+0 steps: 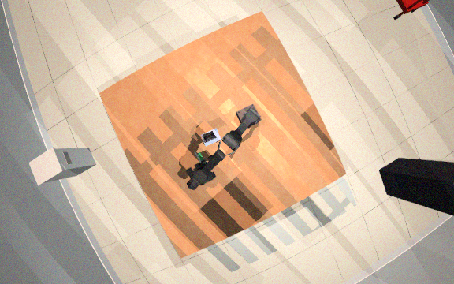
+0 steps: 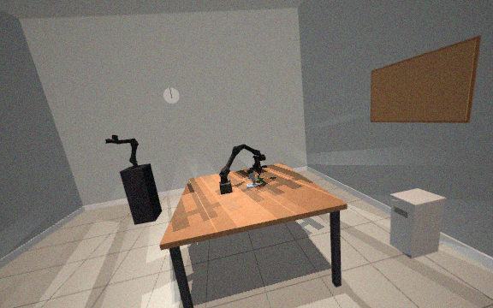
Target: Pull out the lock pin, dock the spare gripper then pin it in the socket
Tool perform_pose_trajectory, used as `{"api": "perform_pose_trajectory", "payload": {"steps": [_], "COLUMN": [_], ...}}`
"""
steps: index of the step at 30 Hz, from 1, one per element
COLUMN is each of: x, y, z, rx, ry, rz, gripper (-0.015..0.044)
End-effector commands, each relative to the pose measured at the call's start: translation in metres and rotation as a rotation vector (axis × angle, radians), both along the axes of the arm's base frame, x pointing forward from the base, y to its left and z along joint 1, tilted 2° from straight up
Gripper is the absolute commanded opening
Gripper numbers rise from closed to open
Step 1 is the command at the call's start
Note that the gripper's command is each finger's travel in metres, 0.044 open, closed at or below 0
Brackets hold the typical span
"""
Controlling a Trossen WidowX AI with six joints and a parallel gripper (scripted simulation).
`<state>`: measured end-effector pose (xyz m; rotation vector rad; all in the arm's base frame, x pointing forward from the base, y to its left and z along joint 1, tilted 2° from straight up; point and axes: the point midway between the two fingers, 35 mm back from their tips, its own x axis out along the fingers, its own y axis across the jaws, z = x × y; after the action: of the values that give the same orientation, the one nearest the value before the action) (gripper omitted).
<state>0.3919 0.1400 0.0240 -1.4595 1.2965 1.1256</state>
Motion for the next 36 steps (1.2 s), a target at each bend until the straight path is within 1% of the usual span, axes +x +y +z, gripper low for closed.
{"api": "perform_pose_trajectory", "payload": {"steps": [1, 5, 6, 11, 16, 17, 18, 36], "x": [0.002, 0.002, 0.000, 0.000, 0.001, -0.001, -0.002, -0.052], "y": [0.000, 0.000, 0.000, 0.000, 0.000, -0.001, -0.001, -0.002], "z": [0.020, 0.021, 0.014, 0.014, 0.015, 0.014, 0.014, 0.025], "rx": [0.005, 0.005, 0.004, 0.004, 0.009, 0.002, 0.003, 0.011], "ry": [-0.019, -0.019, -0.009, -0.009, -0.007, -0.006, -0.006, 0.001], "rz": [0.002, 0.002, -0.001, -0.001, -0.051, -0.021, -0.022, -0.067], "gripper": [0.0000, 0.0000, 0.0006, 0.0000, 0.0000, 0.0006, 0.0000, 0.0000]}}
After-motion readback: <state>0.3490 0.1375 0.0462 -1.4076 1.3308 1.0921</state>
